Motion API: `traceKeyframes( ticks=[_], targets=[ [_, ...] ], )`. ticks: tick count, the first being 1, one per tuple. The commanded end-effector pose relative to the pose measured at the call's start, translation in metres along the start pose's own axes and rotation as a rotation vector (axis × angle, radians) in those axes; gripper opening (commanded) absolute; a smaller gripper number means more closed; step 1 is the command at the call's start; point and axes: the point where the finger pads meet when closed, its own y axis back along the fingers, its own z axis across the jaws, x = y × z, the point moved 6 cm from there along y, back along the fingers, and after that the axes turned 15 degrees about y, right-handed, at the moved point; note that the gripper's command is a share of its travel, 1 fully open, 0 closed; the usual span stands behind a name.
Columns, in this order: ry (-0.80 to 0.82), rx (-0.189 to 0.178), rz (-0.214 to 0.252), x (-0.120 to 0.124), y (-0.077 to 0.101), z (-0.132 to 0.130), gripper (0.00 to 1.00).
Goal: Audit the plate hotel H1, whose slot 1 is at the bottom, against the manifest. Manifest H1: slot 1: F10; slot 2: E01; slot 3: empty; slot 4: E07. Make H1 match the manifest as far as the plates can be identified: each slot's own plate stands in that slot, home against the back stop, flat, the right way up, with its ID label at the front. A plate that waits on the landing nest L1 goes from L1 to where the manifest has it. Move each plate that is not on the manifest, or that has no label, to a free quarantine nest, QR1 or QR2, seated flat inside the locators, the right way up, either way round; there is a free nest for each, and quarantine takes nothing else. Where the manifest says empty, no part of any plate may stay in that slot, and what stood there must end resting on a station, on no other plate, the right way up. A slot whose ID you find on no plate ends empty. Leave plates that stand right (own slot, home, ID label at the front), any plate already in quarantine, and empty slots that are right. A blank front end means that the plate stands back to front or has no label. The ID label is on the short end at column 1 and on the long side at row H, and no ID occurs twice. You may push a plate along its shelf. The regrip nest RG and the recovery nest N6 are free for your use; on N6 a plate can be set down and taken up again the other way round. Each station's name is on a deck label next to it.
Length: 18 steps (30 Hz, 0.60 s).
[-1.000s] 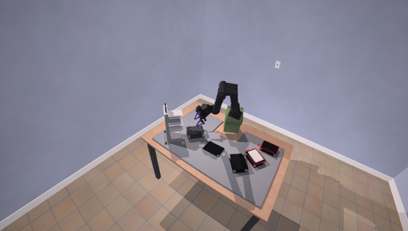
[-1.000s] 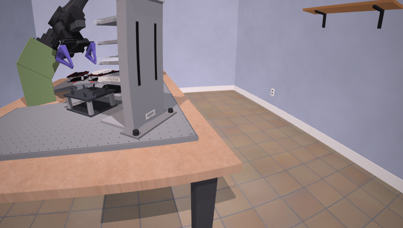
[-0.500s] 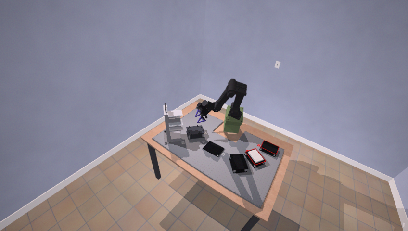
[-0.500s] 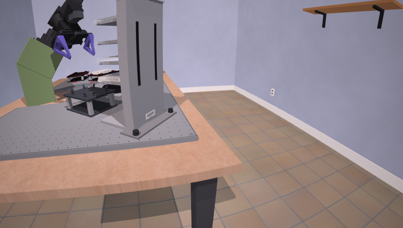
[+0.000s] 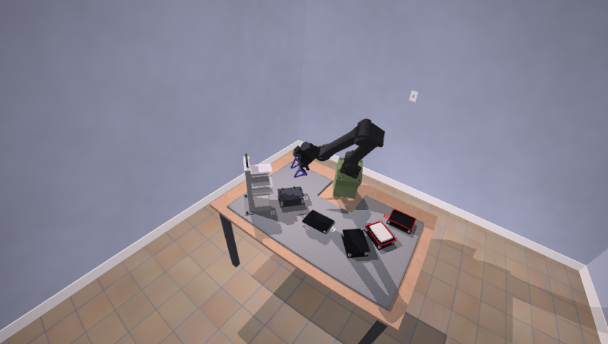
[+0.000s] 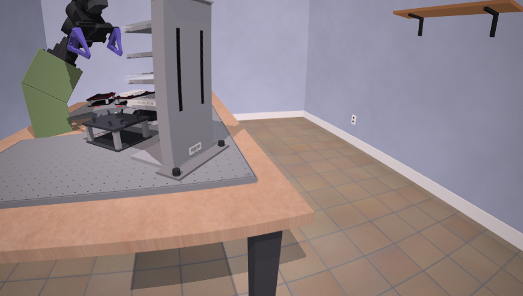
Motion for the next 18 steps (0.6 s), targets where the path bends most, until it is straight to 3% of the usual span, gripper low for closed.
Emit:
traceKeyframes(
  ticks=[1, 18],
  targets=[
    [0.051, 0.024, -0.048, -0.033, 0.008, -0.012, 1.00],
    [0.062, 0.028, -0.051, -0.072, 0.048, -0.020, 1.00]
  ],
)
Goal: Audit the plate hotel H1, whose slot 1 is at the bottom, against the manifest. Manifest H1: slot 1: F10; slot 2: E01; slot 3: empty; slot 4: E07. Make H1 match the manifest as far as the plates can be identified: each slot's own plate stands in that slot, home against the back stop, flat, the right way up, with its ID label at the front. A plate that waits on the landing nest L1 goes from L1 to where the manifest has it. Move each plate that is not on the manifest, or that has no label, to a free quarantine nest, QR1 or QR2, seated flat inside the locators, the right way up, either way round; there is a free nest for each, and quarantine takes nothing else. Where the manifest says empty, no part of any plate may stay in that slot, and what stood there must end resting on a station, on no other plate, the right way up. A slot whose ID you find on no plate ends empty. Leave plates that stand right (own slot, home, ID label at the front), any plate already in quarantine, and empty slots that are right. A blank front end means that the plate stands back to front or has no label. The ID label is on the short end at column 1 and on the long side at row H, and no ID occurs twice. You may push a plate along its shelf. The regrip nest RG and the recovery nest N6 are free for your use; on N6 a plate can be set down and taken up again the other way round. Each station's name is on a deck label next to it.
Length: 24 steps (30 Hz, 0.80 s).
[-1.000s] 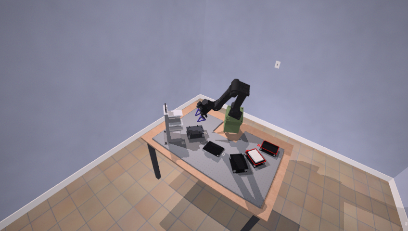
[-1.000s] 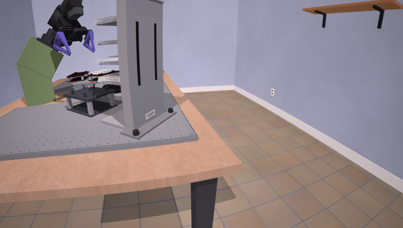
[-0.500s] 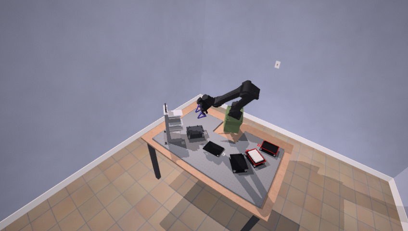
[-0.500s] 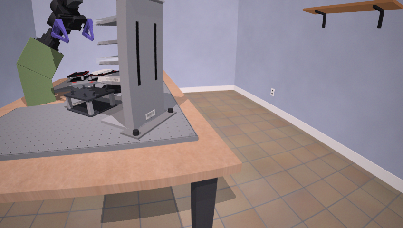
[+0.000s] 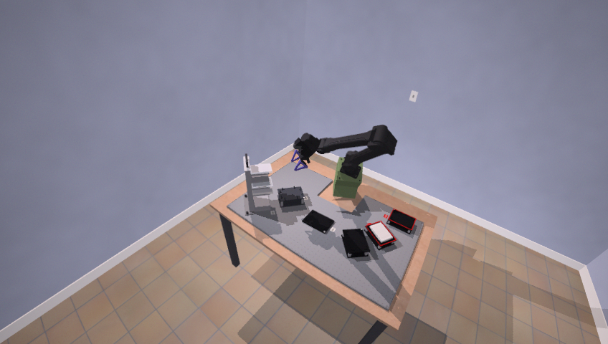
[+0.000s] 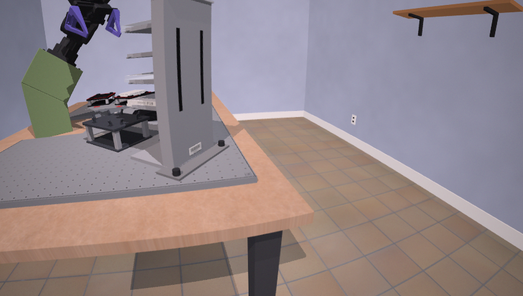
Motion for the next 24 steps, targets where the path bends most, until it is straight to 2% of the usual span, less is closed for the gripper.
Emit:
traceKeyframes(
  ticks=[1, 10, 12, 13, 24],
  targets=[
    [0.068, 0.029, -0.052, -0.040, 0.013, -0.011, 1.00],
    [0.073, 0.032, -0.052, -0.062, 0.037, -0.015, 1.00],
    [0.073, 0.032, -0.052, -0.062, 0.037, -0.015, 1.00],
    [0.047, 0.007, -0.014, -0.031, 0.024, -0.007, 1.00],
    [0.023, 0.006, -0.015, -0.005, -0.002, -0.001, 1.00]
  ],
)
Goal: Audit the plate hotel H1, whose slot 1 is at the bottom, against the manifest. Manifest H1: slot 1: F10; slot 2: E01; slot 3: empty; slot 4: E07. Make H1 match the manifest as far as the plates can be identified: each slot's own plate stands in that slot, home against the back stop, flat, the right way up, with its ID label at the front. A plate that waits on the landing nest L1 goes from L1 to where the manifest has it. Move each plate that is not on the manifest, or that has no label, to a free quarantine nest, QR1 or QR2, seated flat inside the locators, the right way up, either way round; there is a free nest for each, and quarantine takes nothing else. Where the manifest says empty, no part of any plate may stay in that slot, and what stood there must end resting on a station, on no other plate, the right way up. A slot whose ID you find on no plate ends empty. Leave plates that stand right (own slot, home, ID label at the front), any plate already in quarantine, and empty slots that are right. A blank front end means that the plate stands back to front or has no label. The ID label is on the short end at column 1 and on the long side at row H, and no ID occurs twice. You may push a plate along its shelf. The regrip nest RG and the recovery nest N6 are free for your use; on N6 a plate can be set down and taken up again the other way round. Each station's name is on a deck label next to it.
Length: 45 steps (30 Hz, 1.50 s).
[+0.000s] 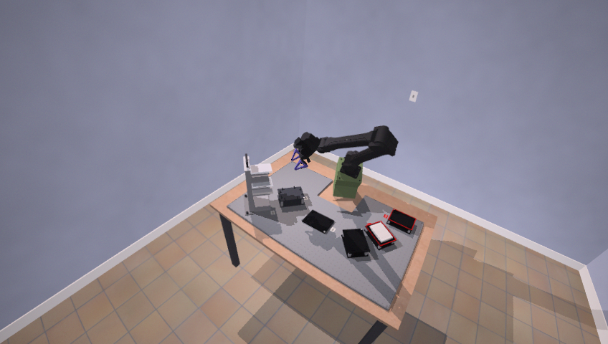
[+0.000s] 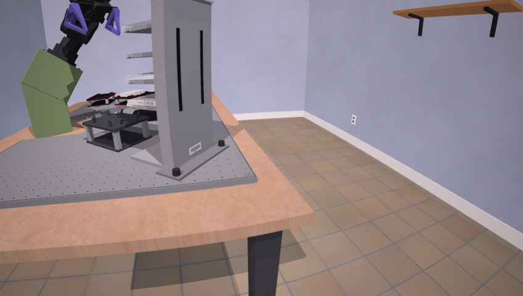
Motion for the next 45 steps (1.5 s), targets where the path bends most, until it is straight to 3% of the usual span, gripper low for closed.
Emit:
traceKeyframes(
  ticks=[1, 5, 6, 7, 45],
  targets=[
    [-0.002, -0.004, -0.014, 0.001, -0.009, 0.001, 1.00],
    [-0.002, -0.004, -0.015, 0.005, -0.013, 0.003, 1.00],
    [0.031, 0.004, -0.047, -0.020, -0.016, -0.005, 1.00],
    [0.033, 0.006, -0.050, -0.021, -0.016, -0.005, 1.00],
    [0.027, -0.001, -0.047, -0.051, -0.050, -0.011, 1.00]
  ],
)
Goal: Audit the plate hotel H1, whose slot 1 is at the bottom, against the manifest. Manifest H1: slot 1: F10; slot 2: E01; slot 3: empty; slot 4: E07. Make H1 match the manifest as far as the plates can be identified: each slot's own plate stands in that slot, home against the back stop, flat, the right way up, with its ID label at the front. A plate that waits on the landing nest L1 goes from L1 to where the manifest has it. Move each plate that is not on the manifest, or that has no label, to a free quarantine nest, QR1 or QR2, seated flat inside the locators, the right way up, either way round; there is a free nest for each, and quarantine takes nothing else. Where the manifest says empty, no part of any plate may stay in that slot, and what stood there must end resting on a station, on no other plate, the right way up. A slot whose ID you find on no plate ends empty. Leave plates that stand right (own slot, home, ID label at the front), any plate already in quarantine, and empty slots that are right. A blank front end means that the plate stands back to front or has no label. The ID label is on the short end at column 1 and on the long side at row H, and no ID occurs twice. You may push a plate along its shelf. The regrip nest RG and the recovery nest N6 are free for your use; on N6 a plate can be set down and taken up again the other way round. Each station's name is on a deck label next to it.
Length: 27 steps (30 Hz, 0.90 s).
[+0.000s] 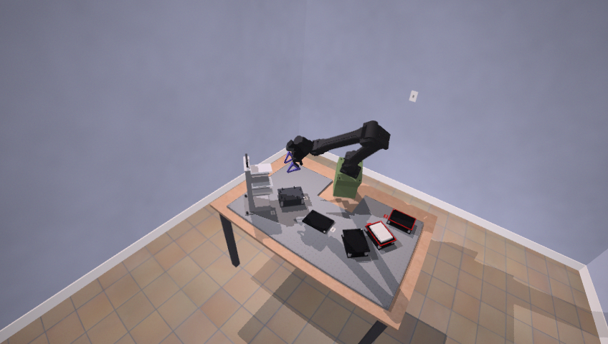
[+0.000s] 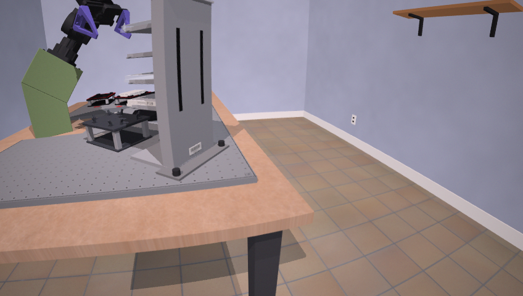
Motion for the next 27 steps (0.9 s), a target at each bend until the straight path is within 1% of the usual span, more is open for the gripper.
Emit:
traceKeyframes(
  ticks=[1, 11, 12, 14, 27],
  targets=[
    [0.039, -0.001, -0.043, -0.031, -0.010, -0.006, 1.00],
    [0.038, -0.001, -0.043, -0.038, -0.017, -0.007, 1.00],
    [0.040, 0.006, -0.043, -0.039, -0.017, -0.010, 1.00],
    [0.037, -0.001, -0.042, -0.041, -0.020, -0.008, 1.00],
    [0.036, -0.002, -0.042, -0.051, -0.032, -0.010, 1.00]
  ],
)
